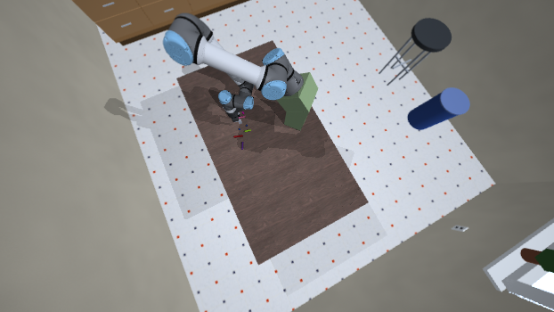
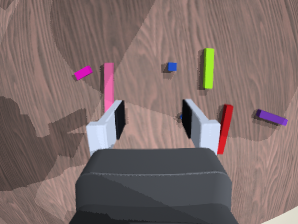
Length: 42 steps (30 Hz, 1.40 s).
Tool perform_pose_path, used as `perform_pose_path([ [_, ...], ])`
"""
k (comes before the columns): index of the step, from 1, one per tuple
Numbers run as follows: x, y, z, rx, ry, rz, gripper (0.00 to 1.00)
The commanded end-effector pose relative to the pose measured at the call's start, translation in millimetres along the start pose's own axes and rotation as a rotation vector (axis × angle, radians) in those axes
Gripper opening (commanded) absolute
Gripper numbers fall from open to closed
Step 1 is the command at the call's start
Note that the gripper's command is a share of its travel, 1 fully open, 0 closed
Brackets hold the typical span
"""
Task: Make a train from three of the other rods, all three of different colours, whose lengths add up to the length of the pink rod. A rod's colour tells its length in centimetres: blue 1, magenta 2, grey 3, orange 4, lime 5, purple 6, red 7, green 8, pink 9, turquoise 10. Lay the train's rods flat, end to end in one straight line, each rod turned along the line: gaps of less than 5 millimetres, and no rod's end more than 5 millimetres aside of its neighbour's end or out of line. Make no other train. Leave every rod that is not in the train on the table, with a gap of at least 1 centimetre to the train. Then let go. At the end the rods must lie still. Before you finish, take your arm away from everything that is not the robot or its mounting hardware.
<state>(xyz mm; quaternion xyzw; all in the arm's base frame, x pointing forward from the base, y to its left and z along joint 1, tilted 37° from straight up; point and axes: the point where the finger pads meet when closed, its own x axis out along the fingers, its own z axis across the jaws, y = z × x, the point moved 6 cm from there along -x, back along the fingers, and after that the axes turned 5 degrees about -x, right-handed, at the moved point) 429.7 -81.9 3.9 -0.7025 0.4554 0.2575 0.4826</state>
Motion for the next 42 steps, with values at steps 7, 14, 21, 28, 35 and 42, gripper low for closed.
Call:
perform_pose_path([
  [7,3.5,11,-18,-0.304,-0.001,0.000,1.00],
  [14,6.1,19,-33,-0.571,-0.002,0.000,1.00],
  [21,7.6,23,-43,-0.763,-0.002,0.000,1.00],
  [28,9.0,28,-56,-1.033,-0.001,-0.001,1.00],
  [35,9.7,31,-66,-1.253,0.001,-0.001,1.00],
  [42,9.9,33,-73,-1.452,0.003,-0.001,1.00],
])
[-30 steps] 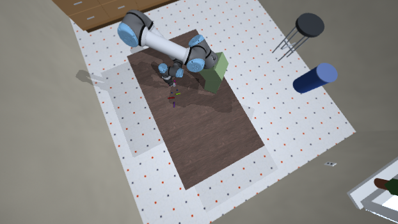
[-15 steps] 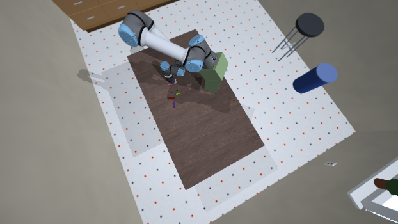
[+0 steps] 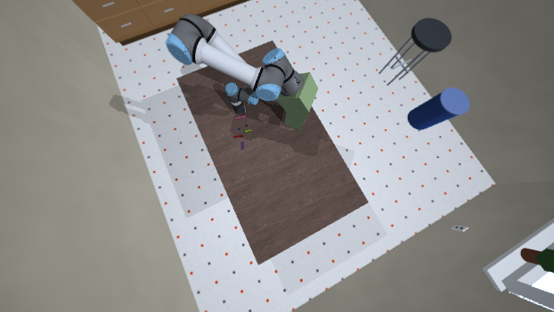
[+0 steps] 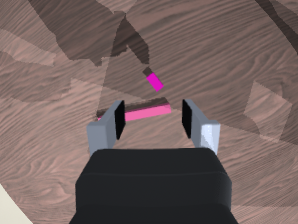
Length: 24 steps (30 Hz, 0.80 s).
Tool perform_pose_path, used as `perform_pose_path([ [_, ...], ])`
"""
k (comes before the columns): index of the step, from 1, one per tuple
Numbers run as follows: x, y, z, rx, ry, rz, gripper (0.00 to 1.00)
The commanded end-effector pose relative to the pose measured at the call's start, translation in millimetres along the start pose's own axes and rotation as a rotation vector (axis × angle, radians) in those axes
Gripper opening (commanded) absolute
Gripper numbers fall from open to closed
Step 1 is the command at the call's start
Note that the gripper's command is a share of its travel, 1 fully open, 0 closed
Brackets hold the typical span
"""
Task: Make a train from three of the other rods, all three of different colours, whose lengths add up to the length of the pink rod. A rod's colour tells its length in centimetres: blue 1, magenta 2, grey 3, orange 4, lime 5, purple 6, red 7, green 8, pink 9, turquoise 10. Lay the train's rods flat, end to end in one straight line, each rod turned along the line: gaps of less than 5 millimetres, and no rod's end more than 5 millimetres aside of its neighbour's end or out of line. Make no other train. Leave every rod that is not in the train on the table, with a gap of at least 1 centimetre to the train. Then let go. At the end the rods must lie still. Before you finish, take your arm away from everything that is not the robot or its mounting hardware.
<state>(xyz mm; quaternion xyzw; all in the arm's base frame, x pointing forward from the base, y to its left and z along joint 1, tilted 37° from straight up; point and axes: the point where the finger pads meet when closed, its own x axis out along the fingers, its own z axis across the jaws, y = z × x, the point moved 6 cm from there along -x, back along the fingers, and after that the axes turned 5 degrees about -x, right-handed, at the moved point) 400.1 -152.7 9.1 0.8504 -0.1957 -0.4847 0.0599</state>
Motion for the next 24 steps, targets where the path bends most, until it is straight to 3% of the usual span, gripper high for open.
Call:
perform_pose_path([
  [1,-0.2,5,0,-0.138,0.002,0.001,1.00],
  [9,-0.5,12,1,-0.351,0.004,0.003,1.00],
  [24,-1.1,17,1,-0.567,0.005,0.005,1.00],
])
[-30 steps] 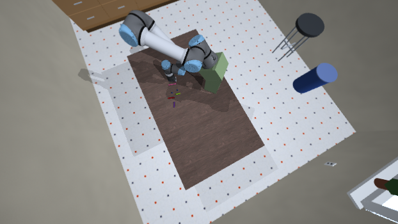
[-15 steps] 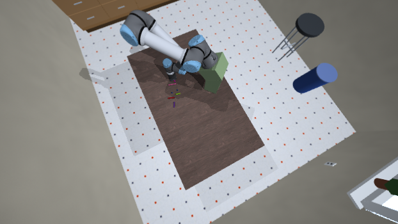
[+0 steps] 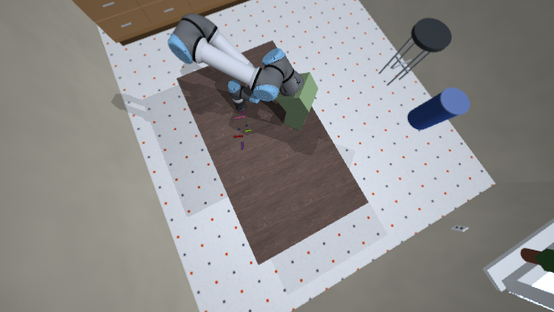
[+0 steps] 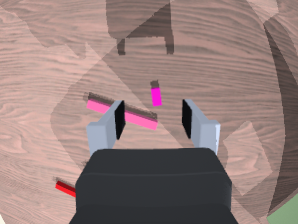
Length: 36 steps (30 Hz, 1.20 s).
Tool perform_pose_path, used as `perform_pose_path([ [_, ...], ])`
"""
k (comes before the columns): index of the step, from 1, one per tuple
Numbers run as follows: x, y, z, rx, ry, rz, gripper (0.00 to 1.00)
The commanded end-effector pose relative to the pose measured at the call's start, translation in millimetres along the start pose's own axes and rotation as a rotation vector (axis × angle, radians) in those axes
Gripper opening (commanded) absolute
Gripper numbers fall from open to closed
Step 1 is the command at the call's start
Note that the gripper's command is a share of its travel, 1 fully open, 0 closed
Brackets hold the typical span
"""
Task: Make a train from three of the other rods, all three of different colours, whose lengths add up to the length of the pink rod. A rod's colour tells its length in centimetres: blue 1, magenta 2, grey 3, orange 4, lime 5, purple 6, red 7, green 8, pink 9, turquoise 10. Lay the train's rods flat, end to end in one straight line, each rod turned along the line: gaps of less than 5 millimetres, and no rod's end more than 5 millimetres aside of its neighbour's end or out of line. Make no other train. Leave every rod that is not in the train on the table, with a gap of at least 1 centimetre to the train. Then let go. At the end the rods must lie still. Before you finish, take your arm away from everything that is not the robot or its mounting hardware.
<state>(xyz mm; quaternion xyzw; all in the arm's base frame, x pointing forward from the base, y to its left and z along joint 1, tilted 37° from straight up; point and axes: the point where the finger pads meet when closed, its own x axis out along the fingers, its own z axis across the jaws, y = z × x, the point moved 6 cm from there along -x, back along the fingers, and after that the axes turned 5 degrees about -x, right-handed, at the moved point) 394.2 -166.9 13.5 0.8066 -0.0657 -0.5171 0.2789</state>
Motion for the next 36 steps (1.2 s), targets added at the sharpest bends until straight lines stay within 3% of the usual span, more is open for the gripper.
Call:
perform_pose_path([
  [1,-0.5,1.1,0.6,-0.054,0.001,0.001,1.00],
  [23,-0.8,2.0,1.4,-0.114,0.001,0.002,1.00],
  [24,-0.8,2.0,1.4,-0.114,0.001,0.002,0.54],
  [36,-0.8,2.0,1.4,-0.114,0.001,0.002,0.54],
])
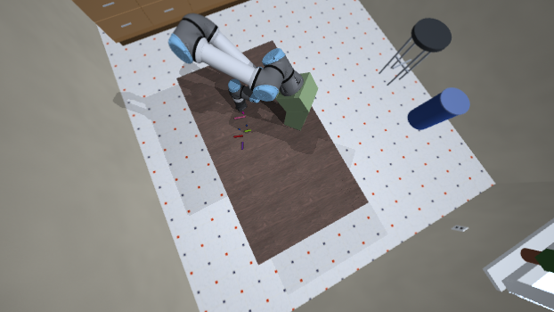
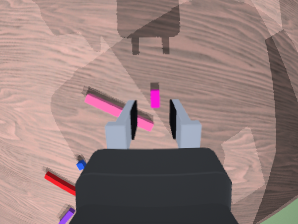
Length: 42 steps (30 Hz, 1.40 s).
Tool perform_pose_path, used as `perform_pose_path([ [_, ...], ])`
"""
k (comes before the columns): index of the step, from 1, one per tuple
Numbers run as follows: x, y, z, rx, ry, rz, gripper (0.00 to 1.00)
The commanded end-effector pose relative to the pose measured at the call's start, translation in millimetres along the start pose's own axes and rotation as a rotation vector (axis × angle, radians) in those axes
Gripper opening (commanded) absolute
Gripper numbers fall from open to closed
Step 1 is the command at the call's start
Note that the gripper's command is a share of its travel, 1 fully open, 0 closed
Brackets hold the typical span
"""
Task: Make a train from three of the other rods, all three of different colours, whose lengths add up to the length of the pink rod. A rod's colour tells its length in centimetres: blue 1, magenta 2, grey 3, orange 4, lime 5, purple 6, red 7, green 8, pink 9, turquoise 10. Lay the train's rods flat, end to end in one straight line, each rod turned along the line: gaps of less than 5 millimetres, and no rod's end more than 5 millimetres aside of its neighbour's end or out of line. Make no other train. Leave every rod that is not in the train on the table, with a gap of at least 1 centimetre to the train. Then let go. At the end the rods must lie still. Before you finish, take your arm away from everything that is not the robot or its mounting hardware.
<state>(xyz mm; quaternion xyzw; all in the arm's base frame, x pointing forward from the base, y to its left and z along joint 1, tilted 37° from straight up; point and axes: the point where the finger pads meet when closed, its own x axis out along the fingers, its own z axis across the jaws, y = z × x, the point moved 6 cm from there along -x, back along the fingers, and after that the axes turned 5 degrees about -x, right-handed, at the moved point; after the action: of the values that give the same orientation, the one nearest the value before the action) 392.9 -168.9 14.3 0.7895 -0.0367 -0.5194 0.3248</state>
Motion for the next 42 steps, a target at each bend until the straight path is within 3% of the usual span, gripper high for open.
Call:
perform_pose_path([
  [1,-0.3,0.1,-0.2,0.000,0.001,0.001,0.54],
  [42,8.7,0.3,0.2,-0.001,0.001,0.000,0.54],
])
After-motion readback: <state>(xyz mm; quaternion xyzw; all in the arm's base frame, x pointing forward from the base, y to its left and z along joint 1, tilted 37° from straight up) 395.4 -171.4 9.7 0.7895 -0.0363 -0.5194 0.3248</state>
